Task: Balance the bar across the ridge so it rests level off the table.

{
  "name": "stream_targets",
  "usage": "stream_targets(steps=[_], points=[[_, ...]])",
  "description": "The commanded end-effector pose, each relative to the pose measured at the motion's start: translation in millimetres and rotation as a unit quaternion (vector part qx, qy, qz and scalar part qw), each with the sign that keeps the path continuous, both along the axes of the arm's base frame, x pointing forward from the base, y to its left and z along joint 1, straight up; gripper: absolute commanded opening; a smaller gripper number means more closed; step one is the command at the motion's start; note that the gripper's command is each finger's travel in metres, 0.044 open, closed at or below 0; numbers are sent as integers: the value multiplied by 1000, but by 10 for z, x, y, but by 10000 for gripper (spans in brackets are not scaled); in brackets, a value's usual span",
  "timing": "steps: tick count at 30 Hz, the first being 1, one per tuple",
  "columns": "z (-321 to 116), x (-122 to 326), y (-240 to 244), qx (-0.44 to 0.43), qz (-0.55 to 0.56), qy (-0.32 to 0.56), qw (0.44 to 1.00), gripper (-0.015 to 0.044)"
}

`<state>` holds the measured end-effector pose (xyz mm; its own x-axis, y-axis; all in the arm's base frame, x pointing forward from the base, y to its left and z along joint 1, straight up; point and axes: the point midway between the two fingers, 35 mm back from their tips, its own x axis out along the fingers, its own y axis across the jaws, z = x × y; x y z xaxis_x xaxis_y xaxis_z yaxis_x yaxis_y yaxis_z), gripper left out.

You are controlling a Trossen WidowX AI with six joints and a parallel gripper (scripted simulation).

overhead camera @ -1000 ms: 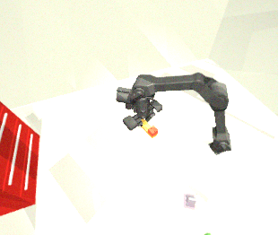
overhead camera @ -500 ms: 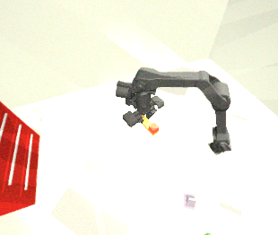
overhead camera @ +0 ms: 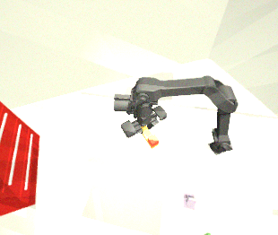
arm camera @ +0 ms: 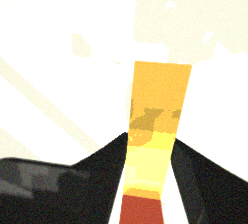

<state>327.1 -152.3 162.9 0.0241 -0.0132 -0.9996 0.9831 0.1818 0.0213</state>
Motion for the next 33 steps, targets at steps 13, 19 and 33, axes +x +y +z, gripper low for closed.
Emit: stream_targets(steps=[13,19,33], points=[[23,67,616,4,-70,-4,998,0],[25,63,854,6,-97,-4,995,0],[25,-19,1402,10,-162,-4,987,0]])
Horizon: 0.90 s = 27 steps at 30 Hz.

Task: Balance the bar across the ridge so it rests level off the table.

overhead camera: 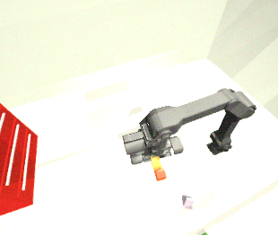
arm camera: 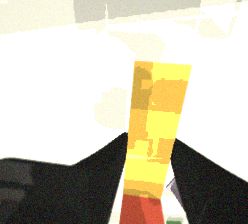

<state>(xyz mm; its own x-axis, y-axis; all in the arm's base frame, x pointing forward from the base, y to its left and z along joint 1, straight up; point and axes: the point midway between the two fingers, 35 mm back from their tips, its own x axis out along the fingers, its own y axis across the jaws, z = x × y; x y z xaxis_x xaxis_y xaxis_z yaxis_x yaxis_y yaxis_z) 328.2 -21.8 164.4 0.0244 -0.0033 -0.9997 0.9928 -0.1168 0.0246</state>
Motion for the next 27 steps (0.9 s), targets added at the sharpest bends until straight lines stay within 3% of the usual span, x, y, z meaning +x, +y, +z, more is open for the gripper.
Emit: stream_targets(steps=[1,27], points=[[10,-40,136,2,-17,-3,1000,0],[-12,-479,1057,9,-141,0,990,0]])
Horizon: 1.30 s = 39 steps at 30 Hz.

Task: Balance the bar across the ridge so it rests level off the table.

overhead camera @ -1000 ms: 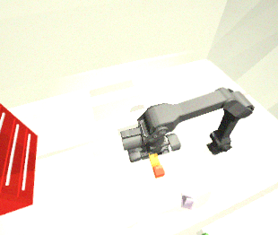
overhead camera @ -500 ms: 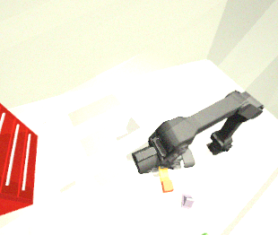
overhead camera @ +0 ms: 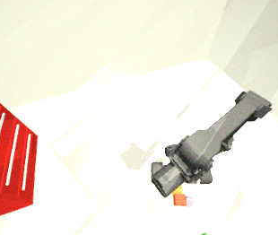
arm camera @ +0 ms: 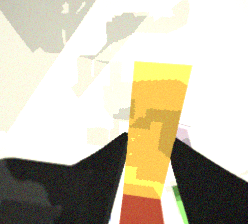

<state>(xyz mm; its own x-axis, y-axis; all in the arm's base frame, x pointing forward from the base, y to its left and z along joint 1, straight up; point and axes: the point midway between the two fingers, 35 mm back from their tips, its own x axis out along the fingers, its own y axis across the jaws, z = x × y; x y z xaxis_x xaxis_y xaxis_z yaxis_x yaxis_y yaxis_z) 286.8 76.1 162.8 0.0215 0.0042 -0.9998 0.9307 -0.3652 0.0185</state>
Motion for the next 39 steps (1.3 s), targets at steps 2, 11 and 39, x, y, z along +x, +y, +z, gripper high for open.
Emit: stream_targets(steps=[2,11,39], points=[[0,-114,141,3,-23,-2,1000,0],[-16,-347,393,5,-64,0,998,0],[-349,-476,518,6,-83,0,997,0]])
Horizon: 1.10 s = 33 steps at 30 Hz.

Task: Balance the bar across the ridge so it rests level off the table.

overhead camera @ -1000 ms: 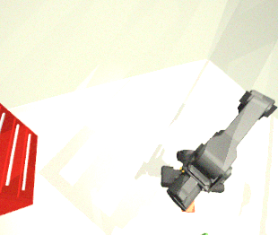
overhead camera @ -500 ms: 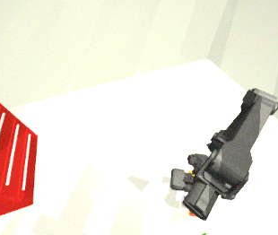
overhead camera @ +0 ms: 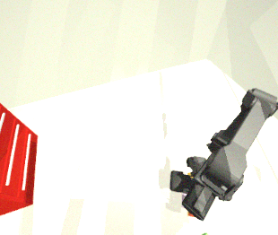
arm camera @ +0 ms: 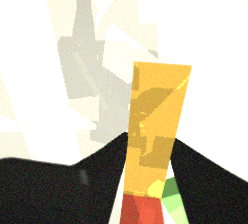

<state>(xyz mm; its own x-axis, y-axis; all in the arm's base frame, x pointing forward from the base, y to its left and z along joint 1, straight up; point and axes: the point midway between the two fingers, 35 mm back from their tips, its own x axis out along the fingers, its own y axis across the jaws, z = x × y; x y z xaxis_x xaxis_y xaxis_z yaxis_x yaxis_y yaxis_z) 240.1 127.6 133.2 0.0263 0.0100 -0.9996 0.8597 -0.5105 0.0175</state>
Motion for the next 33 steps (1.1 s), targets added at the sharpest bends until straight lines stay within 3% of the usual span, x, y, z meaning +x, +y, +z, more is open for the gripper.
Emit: stream_targets(steps=[1,33], points=[[-69,-10,2,1,-2,2,1000,0],[-171,-15,2,1,-2,2,1000,0]])
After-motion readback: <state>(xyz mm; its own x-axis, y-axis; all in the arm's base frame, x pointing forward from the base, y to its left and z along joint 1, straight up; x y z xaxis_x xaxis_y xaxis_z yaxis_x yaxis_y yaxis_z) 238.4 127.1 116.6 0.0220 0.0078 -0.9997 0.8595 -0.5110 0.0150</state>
